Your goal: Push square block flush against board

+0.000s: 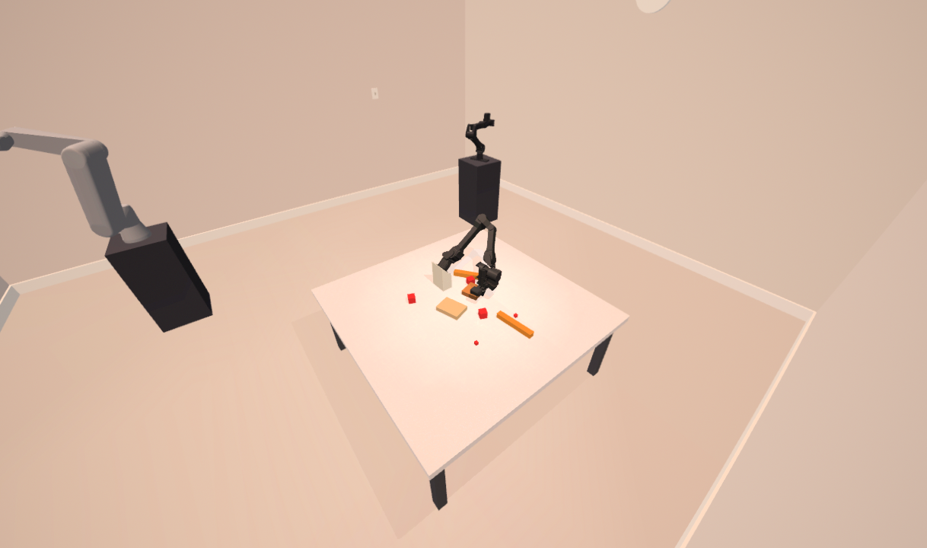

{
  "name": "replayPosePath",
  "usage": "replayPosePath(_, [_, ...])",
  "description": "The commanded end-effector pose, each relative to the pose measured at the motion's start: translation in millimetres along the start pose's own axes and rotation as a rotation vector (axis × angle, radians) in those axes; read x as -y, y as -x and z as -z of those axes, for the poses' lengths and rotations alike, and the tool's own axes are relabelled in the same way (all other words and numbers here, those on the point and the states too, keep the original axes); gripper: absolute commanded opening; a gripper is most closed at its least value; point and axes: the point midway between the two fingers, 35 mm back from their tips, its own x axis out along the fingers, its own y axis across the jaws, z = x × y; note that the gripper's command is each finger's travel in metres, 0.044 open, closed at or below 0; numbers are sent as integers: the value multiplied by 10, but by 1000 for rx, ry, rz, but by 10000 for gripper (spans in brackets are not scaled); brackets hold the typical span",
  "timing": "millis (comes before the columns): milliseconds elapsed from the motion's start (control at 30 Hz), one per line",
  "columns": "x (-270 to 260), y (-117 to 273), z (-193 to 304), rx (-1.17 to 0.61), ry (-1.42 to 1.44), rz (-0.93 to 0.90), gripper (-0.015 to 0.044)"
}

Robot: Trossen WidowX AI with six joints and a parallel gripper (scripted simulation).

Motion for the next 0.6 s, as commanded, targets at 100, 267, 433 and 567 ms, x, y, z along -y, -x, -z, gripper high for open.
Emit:
replayPosePath(100, [-4, 0, -114, 0, 2, 0, 0])
replayPosePath(267, [-7, 1, -196, 0, 3, 0, 0])
replayPosePath(433, [-9, 1, -278, 0, 3, 0, 0])
replayPosePath(567, [-11, 1, -342, 1, 3, 0, 0])
